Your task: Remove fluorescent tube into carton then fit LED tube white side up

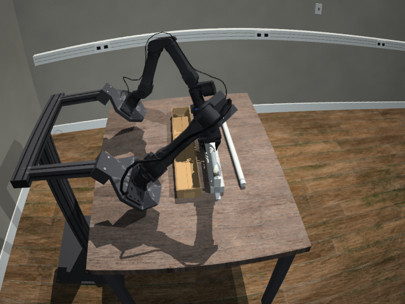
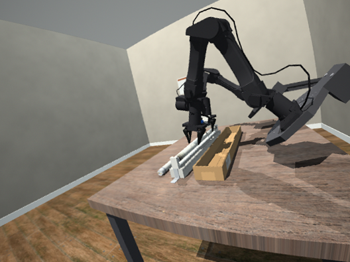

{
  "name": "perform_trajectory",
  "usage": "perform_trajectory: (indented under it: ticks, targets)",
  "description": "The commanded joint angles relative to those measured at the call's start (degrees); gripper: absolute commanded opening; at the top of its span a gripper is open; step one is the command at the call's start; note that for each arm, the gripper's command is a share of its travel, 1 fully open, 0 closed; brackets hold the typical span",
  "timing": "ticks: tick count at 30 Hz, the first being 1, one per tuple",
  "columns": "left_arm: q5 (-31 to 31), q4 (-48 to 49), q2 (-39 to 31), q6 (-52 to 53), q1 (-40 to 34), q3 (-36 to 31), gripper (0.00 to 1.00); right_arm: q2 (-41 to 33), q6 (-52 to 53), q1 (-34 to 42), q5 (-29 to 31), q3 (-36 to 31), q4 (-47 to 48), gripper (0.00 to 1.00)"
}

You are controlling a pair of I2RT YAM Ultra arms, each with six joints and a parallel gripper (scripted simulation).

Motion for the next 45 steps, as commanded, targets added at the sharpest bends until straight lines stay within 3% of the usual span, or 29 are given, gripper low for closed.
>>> perform_trajectory:
  ticks: [1,9,18,21,24,27,45]
  targets:
    - [-1.1,-5.0,-3.2,-1.3,-1.5,2.0,0.49,-2.6,2.8,2.6,1.1,2.6,-5.0,0.49]
    - [-3.1,-11.4,-8.2,-3.0,-3.9,3.1,0.49,-4.4,7.2,5.9,2.1,5.5,-12.4,0.49]
    - [-1.6,-7.4,-8.1,-2.1,-2.5,0.3,0.49,-4.7,4.7,5.5,0.6,1.8,-7.6,0.49]
    - [-1.5,-7.5,-8.1,-2.1,-3.5,1.9,0.49,-4.7,5.4,5.5,0.6,4.3,-8.8,0.49]
    - [-1.5,-7.3,-7.9,-1.5,-2.3,-0.4,0.49,-4.7,5.5,5.5,0.6,4.6,-8.6,0.49]
    - [-1.5,-7.4,-7.7,-1.8,-3.3,2.8,0.49,-4.8,5.4,5.5,0.6,4.8,-8.5,0.49]
    - [-1.5,-7.4,-5.8,-1.6,-2.7,2.9,0.49,-4.8,5.3,5.5,0.6,5.3,-8.5,0.49]
